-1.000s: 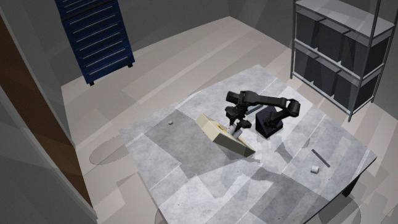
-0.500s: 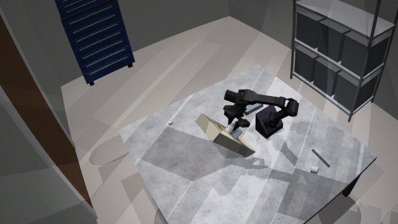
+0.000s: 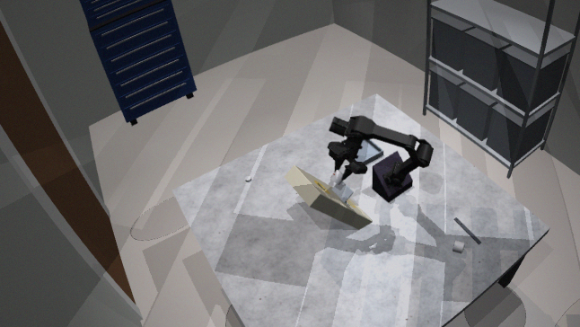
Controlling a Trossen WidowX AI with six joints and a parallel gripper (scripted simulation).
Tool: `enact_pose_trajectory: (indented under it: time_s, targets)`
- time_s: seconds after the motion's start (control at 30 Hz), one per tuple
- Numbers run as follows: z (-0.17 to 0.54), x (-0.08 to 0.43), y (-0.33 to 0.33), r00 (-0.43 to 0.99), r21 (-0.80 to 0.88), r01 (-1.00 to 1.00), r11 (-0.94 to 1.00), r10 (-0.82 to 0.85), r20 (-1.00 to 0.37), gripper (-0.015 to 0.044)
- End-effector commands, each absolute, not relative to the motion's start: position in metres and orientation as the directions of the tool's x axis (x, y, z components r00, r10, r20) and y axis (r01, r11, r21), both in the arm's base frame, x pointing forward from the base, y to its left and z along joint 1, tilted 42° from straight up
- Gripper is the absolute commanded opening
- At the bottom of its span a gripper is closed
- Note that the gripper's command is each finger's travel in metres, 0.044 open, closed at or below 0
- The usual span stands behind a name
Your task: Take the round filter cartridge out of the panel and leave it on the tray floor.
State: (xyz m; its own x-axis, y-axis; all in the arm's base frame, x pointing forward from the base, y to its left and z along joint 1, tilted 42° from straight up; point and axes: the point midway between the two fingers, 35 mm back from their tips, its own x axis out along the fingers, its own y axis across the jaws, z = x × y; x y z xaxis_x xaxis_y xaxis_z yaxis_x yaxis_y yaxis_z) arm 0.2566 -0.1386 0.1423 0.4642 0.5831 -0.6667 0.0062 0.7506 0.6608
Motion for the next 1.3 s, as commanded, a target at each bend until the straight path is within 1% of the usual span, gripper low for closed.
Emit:
enact_pose_trajectory:
  time_s: [0.0,0.23,0.7,0.83,0.87,0.93,1.27]
  targets:
    - [0.159,0.246,-0.154,0.469,0.656,0.004,0.755,0.578,-0.668,0.0000]
    - [0.168,0.237,-0.165,0.470,0.658,0.002,0.753,0.580,-0.665,0.0000]
    - [0.109,0.243,-0.217,0.471,0.654,0.000,0.756,0.577,-0.667,0.0000]
    - [0.103,0.243,-0.222,0.471,0.654,0.000,0.757,0.577,-0.667,0.0000]
    - [0.109,0.242,-0.213,0.464,0.665,0.013,0.747,0.584,-0.666,0.0000]
    - [0.102,0.237,-0.220,0.455,0.661,0.067,0.747,0.567,-0.687,0.0000]
    - [0.053,0.192,-0.266,0.365,0.557,0.478,0.679,0.423,-0.829,0.0000]
